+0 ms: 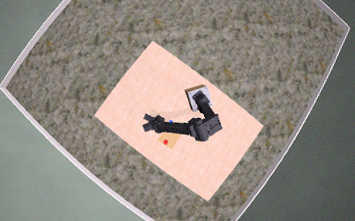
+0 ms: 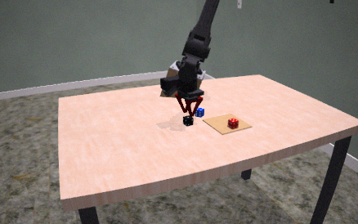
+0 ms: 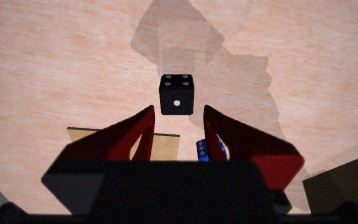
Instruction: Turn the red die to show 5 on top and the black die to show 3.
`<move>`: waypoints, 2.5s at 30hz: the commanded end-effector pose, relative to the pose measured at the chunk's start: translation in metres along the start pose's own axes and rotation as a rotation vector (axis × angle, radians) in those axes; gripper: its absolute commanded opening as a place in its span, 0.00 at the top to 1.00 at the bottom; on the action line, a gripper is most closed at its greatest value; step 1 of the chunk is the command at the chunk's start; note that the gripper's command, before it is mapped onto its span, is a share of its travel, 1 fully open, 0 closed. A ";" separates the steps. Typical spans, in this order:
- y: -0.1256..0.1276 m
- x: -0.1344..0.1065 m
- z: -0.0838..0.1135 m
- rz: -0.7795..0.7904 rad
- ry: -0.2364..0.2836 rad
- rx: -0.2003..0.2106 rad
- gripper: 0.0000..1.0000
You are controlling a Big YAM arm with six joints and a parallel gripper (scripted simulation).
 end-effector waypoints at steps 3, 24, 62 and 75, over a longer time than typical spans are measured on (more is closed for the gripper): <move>0.009 0.000 0.003 0.013 -0.019 0.019 0.56; 0.013 0.002 0.004 0.015 -0.022 0.022 0.56; 0.016 0.004 0.004 0.015 -0.023 0.024 0.56; 0.017 0.005 0.004 0.015 -0.023 0.024 0.56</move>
Point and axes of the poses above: the point where the finger pads meet when closed, its own z axis back along the fingers, its own y axis across the jaws, x = y × z, the point moved 5 cm from there along z, back along the fingers, and after that the axes turned 3 degrees about -z, right-handed, at the moved point
